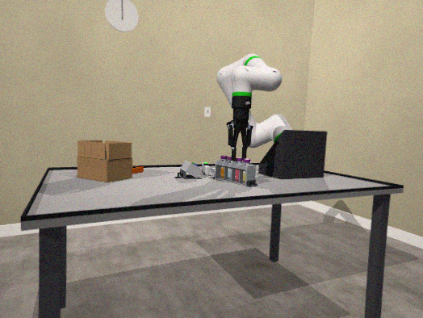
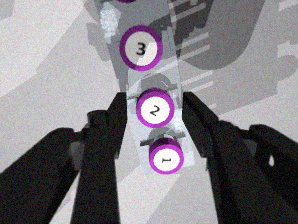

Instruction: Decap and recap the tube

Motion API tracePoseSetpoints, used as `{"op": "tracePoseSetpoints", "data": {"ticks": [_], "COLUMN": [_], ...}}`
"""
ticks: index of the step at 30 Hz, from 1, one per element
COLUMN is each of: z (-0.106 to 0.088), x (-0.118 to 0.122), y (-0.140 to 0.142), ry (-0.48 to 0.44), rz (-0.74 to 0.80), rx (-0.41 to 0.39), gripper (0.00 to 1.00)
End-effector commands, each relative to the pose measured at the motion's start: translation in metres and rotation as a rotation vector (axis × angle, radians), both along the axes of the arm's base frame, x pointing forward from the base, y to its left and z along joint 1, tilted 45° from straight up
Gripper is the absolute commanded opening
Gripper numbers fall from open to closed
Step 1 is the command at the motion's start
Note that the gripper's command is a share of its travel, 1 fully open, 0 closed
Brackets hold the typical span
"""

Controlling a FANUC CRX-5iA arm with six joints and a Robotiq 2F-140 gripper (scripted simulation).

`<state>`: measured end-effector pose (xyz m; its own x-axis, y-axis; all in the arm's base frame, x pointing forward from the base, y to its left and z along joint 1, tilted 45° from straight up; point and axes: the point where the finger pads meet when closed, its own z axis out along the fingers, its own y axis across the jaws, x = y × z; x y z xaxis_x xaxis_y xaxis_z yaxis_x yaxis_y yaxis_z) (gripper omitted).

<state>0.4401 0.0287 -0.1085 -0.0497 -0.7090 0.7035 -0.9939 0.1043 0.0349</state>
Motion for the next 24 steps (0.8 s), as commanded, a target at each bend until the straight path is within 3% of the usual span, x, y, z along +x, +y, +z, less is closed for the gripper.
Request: {"op": "tracePoseSetpoints", "data": {"ticks": [1, 20, 21, 23, 24], "z": [0.0, 0.033, 0.027, 0.027, 0.022], "x": [0.001, 0.005, 0.004, 0.004, 0.002], "y": [0.001, 0.033, 0.039, 0.039, 0.045], "ry": [-0.001, -0.001, 0.057, 0.057, 0.115], "rz": [0.001, 0.001, 0.061, 0.061, 0.12], "rx": [0.001, 0.001, 0.009, 0.009, 0.017], "gripper": [0.41, 0.41, 0.41, 0.41, 0.41]}}
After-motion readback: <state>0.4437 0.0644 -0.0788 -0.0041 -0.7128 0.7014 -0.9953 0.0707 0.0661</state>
